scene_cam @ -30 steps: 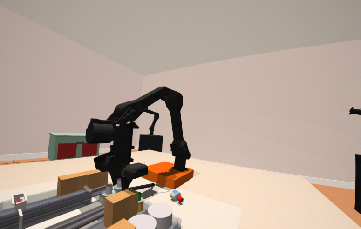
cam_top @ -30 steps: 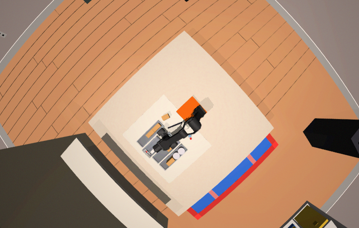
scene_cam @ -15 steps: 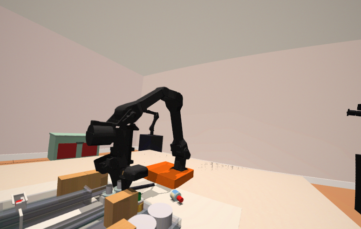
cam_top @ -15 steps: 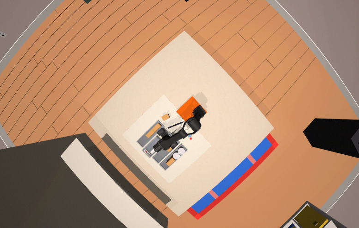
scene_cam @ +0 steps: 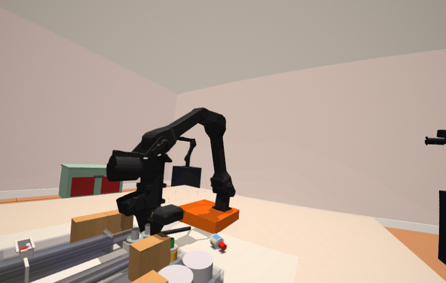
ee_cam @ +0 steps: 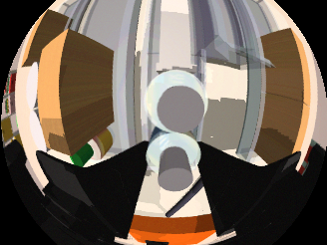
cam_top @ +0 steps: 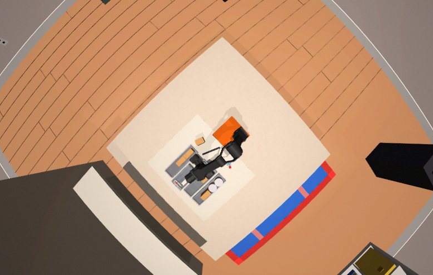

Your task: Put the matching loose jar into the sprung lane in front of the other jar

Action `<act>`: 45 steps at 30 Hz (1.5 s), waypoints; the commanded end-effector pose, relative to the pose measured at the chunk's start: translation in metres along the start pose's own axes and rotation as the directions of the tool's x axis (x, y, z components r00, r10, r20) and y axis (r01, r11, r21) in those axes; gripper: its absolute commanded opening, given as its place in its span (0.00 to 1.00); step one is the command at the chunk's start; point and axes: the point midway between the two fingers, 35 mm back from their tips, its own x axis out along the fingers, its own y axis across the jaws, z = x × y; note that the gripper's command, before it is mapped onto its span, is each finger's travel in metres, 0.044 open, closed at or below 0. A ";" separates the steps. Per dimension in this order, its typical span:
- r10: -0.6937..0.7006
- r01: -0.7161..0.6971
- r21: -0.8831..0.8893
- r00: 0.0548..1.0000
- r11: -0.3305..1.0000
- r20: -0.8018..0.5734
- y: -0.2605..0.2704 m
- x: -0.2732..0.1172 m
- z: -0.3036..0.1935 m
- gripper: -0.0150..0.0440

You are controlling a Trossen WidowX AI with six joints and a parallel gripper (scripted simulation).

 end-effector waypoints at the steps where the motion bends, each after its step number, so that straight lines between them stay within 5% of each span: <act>1: -0.004 0.004 0.002 1.000 1.000 0.010 -0.001 0.000 0.001 0.25; 45: -0.004 0.004 0.002 1.000 1.000 0.009 0.000 0.000 -0.008 0.25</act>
